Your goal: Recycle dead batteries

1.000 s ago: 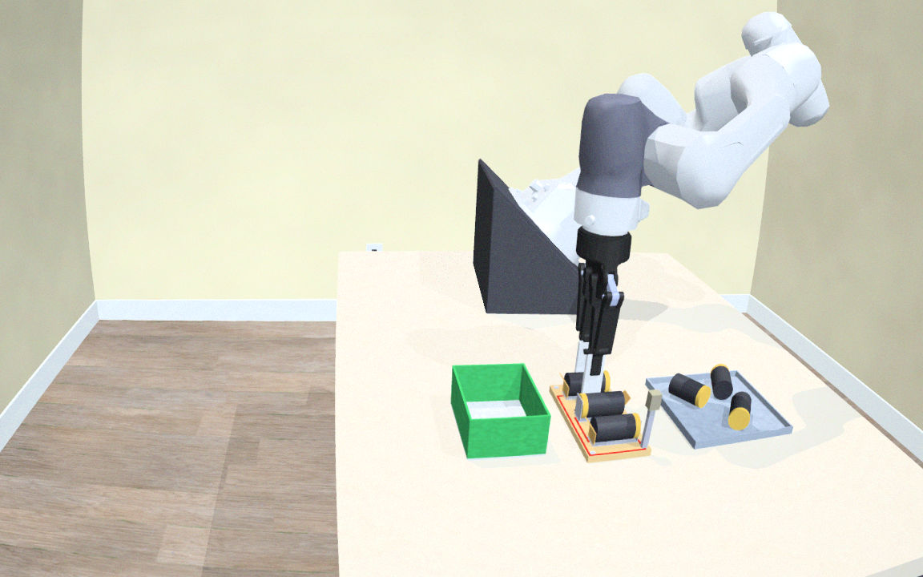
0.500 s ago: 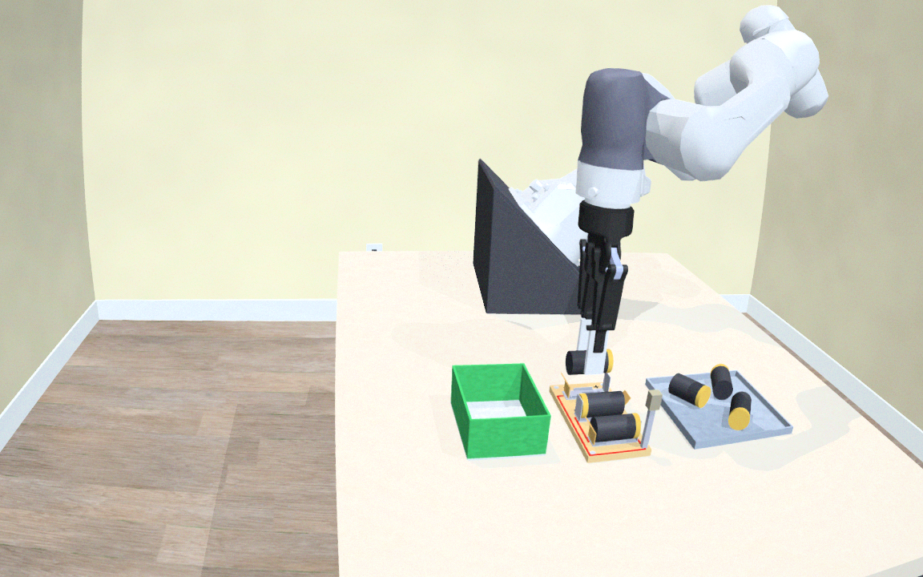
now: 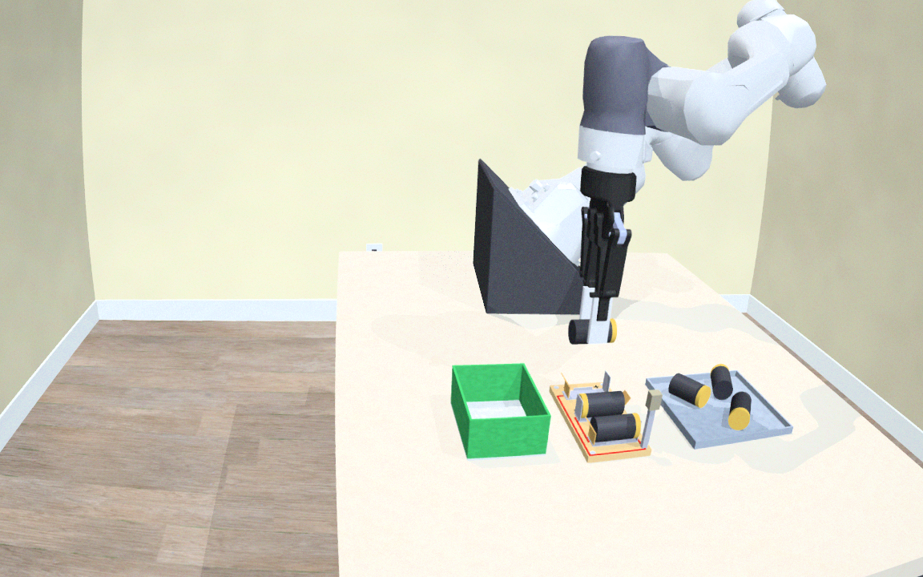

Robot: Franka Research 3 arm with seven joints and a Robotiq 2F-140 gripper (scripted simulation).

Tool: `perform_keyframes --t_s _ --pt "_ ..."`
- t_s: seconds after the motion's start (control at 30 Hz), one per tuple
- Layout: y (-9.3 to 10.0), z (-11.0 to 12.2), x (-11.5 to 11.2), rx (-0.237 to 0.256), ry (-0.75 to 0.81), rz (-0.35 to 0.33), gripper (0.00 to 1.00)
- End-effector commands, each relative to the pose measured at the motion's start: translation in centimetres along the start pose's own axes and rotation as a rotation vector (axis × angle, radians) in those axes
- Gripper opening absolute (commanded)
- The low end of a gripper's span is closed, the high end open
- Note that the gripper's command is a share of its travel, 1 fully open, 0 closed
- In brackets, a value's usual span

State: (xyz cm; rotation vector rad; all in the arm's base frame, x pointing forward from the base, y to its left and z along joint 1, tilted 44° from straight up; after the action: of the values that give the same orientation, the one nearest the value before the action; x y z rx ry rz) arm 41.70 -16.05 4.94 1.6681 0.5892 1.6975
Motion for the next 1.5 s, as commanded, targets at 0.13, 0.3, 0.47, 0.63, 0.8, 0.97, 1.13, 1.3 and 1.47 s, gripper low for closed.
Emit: perform_keyframes --t_s 0.13,0.3,0.47,0.63,0.8,0.97,1.13,1.3,1.47 --pt "2.38 -0.17 0.20 0.008 -0.020 0.009 0.16" --pt "2.38 -0.17 0.20 0.008 0.001 0.010 0.16" --pt "2.38 -0.17 0.20 0.008 0.128 0.010 0.16" --pt "2.38 -0.17 0.20 0.006 0.380 0.011 0.16" --pt "2.38 -0.17 0.20 0.005 0.645 0.012 0.16" --pt "2.38 -0.17 0.20 0.003 0.925 0.013 0.16" --pt "2.38 -0.17 0.20 0.001 1.234 0.013 0.16" --pt "2.38 -0.17 0.20 0.000 1.438 0.014 0.16" --pt "2.38 -0.17 0.20 -0.001 1.499 0.014 0.16"
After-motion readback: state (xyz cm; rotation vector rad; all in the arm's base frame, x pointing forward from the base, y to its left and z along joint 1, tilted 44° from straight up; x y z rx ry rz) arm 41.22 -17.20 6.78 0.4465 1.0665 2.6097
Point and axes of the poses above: the point where the finger pads meet when closed, its own y axis back along the fingers, its own z axis across the jaws, x = y × z, the point moved 7 cm from there along y, back along the fingers
